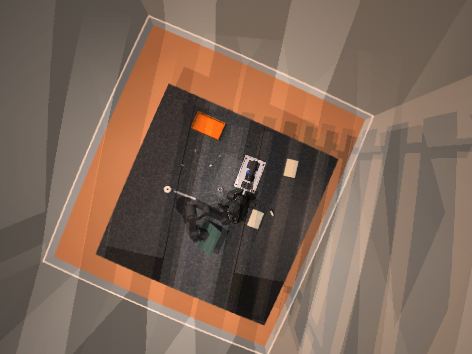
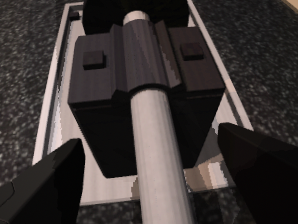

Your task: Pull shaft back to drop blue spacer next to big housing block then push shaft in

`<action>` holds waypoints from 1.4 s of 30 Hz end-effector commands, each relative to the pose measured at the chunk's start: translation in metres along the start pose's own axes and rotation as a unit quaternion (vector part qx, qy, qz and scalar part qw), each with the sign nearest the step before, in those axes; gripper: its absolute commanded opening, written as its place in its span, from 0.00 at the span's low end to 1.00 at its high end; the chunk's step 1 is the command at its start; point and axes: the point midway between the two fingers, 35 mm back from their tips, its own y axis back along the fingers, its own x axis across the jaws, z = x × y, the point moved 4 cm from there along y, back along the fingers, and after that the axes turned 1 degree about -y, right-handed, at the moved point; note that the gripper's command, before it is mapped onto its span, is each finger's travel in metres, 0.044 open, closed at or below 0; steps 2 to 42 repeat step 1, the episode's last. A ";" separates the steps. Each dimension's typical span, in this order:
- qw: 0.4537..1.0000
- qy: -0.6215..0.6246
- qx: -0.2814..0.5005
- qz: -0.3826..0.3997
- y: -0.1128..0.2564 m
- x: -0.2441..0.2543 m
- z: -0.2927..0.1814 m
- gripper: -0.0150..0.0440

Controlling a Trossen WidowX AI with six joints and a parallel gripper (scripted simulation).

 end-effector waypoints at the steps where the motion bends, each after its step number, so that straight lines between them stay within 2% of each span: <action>1: 1.000 0.002 0.001 -0.002 0.013 -0.002 0.001 0.92; 42: 1.000 0.002 0.001 -0.002 0.013 -0.002 0.001 0.92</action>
